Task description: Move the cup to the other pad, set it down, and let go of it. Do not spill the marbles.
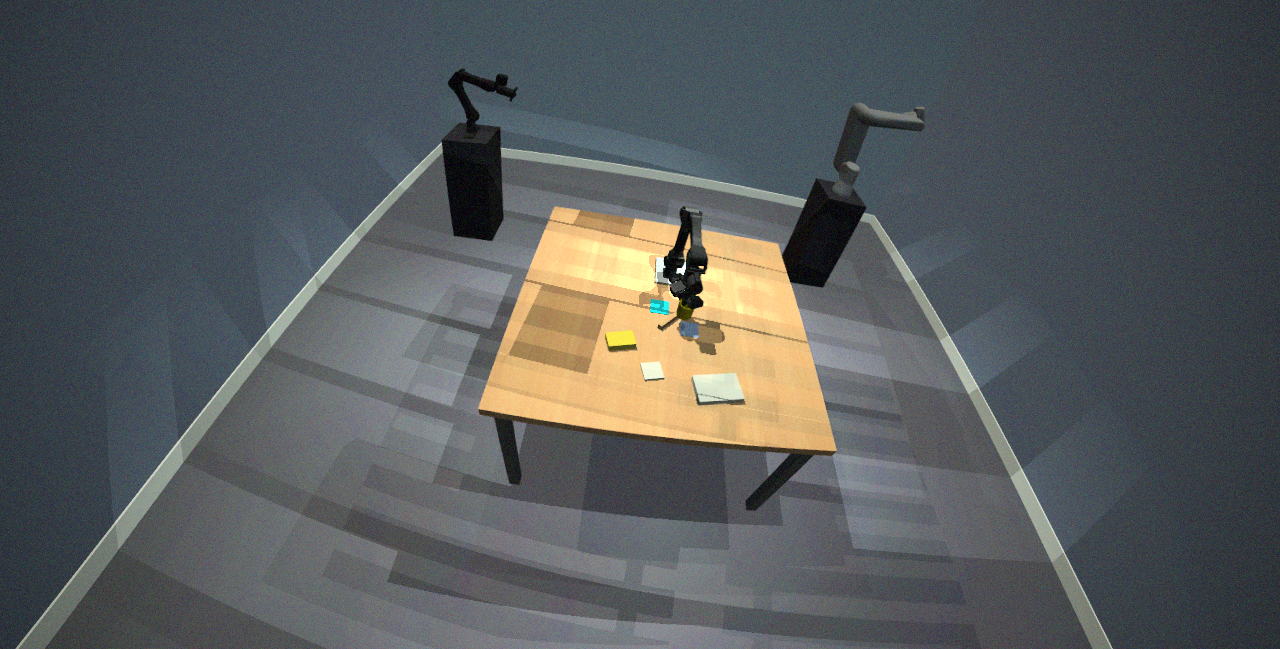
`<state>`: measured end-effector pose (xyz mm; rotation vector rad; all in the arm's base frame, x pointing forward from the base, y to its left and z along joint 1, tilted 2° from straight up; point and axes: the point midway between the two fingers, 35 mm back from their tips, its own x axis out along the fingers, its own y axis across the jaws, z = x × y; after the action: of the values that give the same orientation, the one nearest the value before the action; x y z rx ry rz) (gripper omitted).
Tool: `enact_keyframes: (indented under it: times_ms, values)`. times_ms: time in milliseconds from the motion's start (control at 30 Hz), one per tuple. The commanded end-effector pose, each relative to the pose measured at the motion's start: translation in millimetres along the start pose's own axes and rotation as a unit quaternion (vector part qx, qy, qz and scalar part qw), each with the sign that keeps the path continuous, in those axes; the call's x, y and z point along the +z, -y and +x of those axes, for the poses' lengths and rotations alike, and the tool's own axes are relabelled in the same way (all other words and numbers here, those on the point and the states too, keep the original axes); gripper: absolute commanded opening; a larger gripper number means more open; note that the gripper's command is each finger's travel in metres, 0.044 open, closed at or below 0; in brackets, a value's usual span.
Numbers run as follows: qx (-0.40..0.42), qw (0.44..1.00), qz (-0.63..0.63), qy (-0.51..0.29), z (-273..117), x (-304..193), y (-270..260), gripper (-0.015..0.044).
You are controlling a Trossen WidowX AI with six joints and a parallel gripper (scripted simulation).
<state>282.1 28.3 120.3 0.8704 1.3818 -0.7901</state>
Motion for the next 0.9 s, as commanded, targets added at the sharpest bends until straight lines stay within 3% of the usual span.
enact_keyframes:
  times_ms: [0,867]
  values:
    - [-0.002,1.0,-0.002,-0.003,0.5,3.7,12.3,0.0]
    - [-0.004,1.0,-0.002,-0.002,-1.7,24.9,68.0,0.0]
